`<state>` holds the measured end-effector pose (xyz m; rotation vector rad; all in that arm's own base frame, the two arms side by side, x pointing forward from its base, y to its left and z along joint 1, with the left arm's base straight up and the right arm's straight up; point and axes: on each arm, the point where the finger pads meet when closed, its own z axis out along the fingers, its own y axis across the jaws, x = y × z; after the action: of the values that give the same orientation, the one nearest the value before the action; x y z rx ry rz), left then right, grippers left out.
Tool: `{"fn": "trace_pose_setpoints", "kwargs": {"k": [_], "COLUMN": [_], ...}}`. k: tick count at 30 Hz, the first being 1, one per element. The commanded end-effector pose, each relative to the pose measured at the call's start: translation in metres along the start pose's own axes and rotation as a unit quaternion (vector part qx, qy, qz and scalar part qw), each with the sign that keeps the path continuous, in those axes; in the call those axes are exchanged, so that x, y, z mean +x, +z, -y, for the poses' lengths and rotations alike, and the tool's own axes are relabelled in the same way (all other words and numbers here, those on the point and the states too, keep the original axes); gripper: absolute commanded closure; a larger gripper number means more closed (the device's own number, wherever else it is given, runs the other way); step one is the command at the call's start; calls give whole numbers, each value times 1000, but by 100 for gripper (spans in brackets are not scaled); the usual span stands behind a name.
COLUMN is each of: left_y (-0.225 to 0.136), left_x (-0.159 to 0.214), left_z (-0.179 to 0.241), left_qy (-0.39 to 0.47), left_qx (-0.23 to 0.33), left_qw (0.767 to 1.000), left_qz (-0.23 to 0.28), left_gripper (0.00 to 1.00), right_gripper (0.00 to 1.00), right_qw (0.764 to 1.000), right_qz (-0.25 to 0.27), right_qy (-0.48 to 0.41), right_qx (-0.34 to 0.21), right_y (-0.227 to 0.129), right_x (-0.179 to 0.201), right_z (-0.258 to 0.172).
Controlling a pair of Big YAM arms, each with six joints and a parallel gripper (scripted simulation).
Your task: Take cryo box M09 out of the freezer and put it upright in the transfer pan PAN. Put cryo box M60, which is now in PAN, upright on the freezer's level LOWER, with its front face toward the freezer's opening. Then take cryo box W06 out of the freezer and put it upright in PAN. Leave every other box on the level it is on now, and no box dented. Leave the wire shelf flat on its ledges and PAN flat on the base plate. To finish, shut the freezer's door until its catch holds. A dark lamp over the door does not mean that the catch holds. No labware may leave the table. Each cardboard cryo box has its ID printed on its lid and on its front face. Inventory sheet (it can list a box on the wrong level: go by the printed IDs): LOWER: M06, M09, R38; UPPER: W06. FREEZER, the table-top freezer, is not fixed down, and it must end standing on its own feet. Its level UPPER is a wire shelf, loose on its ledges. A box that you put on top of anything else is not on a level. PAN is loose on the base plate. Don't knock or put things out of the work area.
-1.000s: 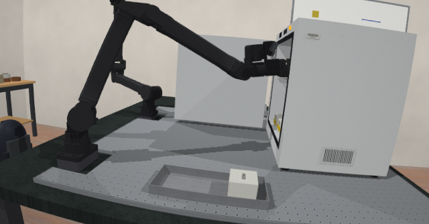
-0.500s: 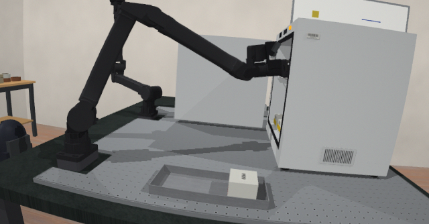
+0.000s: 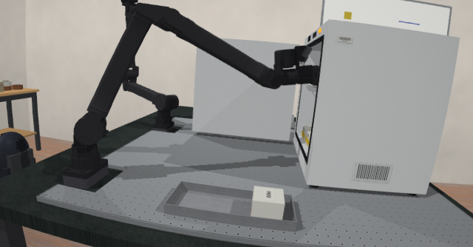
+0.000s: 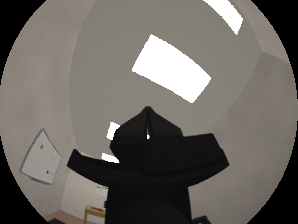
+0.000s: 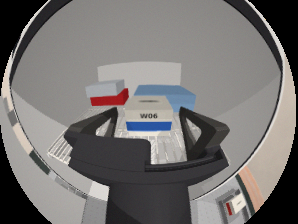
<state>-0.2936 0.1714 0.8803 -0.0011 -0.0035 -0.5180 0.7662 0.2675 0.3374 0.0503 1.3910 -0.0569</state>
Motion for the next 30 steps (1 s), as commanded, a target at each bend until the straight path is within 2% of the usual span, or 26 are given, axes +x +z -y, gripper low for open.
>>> {"fn": "trace_pose_setpoints", "kwargs": {"k": [1, 30], "left_y": [4, 4], "left_x": [17, 17], "left_z": [0, 0], "left_qy": [-6, -6], "left_qx": [0, 0], "left_qw": [1000, 1000], "left_qz": [-16, -16], "left_gripper": [100, 100], "right_gripper": [0, 0], "right_qw": [1000, 1000], "right_qz": [18, 18], "right_qy": [13, 12], "right_qx": [6, 6], "right_y": [22, 37], "right_x": [-18, -15], "right_z": [3, 3]}}
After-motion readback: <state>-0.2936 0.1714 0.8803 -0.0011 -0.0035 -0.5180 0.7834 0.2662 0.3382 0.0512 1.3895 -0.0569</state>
